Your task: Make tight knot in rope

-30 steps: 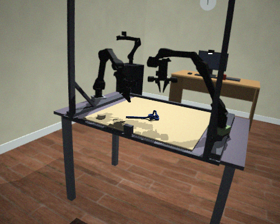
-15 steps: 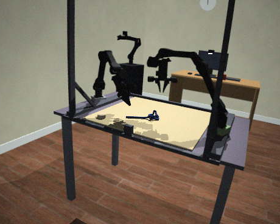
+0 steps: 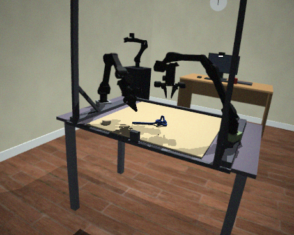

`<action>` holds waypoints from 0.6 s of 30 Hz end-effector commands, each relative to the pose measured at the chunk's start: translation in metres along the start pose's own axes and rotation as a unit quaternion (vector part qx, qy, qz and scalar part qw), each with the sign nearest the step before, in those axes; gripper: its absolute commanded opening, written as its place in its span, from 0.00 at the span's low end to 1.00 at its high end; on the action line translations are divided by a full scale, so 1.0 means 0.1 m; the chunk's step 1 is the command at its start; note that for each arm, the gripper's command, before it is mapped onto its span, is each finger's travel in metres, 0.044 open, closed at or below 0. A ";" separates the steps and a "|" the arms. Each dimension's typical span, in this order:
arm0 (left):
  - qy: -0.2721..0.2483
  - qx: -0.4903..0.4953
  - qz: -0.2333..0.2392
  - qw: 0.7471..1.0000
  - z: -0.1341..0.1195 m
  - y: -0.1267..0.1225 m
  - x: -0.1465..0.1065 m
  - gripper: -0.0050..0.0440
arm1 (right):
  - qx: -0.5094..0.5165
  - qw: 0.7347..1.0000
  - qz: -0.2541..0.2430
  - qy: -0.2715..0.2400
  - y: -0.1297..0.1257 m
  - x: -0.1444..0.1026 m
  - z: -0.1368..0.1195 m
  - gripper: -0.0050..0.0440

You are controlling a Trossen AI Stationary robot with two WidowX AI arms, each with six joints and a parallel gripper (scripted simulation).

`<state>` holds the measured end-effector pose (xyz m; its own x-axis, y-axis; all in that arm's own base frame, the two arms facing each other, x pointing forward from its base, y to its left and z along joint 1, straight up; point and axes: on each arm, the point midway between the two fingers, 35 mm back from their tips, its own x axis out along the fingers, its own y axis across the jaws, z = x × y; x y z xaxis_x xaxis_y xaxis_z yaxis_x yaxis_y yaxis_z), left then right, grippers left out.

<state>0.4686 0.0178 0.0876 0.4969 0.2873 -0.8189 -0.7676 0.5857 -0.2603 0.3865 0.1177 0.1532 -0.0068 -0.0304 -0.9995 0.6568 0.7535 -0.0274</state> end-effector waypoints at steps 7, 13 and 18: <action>-0.009 -0.005 -0.010 1.000 0.01 -0.02 0.02 0.31 | -0.096 0.995 0.017 -0.003 0.11 0.48 0.05 0.39; -0.009 -0.005 -0.010 1.000 -0.03 0.00 0.08 0.31 | -0.158 0.987 0.022 -0.004 0.14 0.84 0.06 0.39; -0.009 -0.005 -0.010 1.000 -0.05 0.01 0.11 0.31 | -0.193 0.981 0.025 -0.005 0.14 1.04 0.05 0.39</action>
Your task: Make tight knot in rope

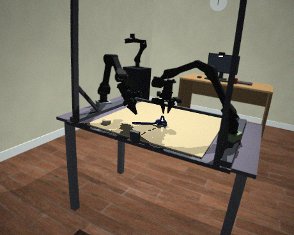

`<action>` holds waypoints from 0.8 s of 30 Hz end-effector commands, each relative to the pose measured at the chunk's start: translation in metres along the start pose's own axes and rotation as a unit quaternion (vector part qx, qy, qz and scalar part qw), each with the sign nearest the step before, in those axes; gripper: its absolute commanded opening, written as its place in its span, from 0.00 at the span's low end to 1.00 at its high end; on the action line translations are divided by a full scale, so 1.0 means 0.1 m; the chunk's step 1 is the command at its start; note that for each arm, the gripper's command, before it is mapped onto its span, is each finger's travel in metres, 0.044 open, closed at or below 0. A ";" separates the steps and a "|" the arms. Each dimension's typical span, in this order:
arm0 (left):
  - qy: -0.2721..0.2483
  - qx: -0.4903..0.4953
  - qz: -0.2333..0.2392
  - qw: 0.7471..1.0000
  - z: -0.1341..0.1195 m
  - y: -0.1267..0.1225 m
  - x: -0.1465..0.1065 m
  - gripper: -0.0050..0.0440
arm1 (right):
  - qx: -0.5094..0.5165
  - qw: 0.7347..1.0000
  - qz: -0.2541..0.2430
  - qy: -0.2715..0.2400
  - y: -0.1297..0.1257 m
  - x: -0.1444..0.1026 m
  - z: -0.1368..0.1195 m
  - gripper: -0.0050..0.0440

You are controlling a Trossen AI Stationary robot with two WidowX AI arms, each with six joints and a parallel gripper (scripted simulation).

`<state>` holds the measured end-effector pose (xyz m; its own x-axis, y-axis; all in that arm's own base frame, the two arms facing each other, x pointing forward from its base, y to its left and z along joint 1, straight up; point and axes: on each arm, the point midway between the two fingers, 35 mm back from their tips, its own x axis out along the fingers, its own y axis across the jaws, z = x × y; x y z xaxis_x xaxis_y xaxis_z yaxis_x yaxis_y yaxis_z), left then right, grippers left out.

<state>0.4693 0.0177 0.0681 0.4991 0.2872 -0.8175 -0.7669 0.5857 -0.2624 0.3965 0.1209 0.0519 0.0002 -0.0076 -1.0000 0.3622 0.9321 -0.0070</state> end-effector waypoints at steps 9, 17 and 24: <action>-0.008 -0.005 -0.009 1.000 0.04 -0.03 -0.04 0.31 | -0.029 0.999 0.012 -0.011 0.02 0.07 0.01 0.39; -0.008 -0.005 -0.009 1.000 0.02 -0.02 0.00 0.31 | -0.029 0.999 0.012 -0.011 0.02 0.07 0.01 0.39; -0.008 -0.005 -0.009 1.000 -0.02 -0.01 0.06 0.31 | -0.029 0.999 0.012 -0.011 0.02 0.07 0.01 0.39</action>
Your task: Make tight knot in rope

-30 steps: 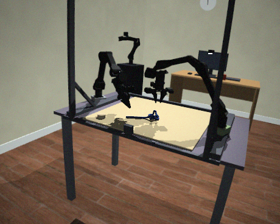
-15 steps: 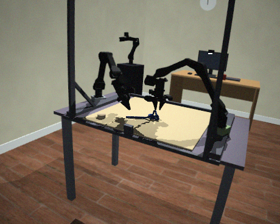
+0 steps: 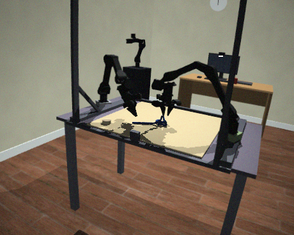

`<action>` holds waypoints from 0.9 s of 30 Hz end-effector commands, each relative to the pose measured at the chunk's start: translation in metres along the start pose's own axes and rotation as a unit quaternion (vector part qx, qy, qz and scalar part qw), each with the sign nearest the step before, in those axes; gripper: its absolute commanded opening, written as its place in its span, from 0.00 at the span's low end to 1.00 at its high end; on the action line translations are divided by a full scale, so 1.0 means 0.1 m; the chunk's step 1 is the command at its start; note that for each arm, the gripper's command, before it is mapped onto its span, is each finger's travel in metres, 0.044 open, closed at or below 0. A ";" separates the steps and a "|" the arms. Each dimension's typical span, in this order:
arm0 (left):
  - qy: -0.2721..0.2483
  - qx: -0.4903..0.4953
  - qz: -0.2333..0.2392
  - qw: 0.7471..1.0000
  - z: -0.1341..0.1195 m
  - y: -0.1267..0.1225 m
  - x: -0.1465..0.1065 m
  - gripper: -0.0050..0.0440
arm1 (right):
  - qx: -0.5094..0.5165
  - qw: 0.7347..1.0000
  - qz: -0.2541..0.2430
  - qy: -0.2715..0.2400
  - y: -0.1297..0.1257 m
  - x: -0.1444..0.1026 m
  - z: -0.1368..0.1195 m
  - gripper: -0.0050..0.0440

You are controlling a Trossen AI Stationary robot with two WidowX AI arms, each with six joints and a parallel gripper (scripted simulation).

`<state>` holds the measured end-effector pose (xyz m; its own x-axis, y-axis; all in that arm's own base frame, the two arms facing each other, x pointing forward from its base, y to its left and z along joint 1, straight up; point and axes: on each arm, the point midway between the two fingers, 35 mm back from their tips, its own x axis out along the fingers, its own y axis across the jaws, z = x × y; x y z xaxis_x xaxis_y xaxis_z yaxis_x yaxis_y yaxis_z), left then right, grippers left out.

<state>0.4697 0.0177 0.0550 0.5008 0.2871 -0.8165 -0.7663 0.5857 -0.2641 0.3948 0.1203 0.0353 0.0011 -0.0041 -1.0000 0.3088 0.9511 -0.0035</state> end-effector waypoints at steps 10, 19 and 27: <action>-0.008 -0.005 -0.008 1.000 -0.02 0.00 0.06 0.31 | -0.001 1.000 0.010 -0.011 0.03 -0.10 0.03 0.39; -0.007 -0.005 -0.008 1.000 -0.03 0.00 0.07 0.31 | -0.001 1.000 0.010 -0.011 0.03 -0.10 0.03 0.39; -0.007 -0.005 -0.008 1.000 -0.05 0.01 0.11 0.31 | -0.001 1.000 0.010 -0.011 0.03 -0.10 0.03 0.39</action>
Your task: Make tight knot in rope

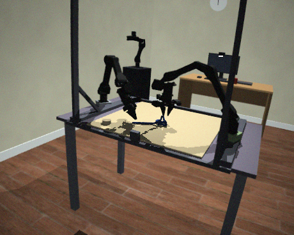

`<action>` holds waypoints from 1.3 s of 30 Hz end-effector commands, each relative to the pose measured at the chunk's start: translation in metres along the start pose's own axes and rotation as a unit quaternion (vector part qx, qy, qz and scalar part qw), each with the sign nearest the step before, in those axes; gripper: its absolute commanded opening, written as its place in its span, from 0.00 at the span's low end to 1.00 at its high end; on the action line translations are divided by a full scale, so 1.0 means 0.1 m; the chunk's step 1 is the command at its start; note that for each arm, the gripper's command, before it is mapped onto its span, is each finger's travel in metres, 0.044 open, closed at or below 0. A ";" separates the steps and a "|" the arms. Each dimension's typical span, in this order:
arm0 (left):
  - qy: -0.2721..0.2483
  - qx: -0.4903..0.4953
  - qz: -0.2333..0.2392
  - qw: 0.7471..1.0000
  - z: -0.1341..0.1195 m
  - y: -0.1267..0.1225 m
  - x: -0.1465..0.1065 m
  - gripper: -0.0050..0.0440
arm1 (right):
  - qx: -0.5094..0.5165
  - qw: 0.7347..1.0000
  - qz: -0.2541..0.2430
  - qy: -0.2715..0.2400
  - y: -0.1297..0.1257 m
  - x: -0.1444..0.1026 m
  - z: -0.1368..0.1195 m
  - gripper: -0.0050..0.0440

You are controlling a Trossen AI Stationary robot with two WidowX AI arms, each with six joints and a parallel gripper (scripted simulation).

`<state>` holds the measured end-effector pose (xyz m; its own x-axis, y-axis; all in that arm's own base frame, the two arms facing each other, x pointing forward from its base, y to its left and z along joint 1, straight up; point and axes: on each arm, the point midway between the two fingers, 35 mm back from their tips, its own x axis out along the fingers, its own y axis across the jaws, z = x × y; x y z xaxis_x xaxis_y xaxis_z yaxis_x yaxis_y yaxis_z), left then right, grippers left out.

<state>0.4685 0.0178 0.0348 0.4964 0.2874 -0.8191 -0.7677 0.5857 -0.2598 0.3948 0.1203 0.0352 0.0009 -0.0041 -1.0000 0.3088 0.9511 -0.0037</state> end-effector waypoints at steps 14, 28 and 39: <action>-0.009 -0.005 -0.010 1.000 -0.03 -0.01 0.09 0.31 | -0.001 1.000 0.010 -0.011 0.03 -0.10 0.03 0.39; -0.009 -0.005 -0.010 1.000 -0.05 0.00 0.13 0.31 | -0.001 1.000 0.010 -0.011 0.03 -0.10 0.03 0.39; -0.009 -0.005 -0.010 1.000 -0.05 0.00 0.13 0.19 | -0.001 1.000 0.010 -0.011 0.03 -0.09 0.03 0.39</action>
<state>0.4682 0.0179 0.0095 0.4951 0.2881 -0.8197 -0.7683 0.5857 -0.2582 0.3948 0.1203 0.0352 0.0011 -0.0041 -1.0000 0.3088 0.9511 -0.0035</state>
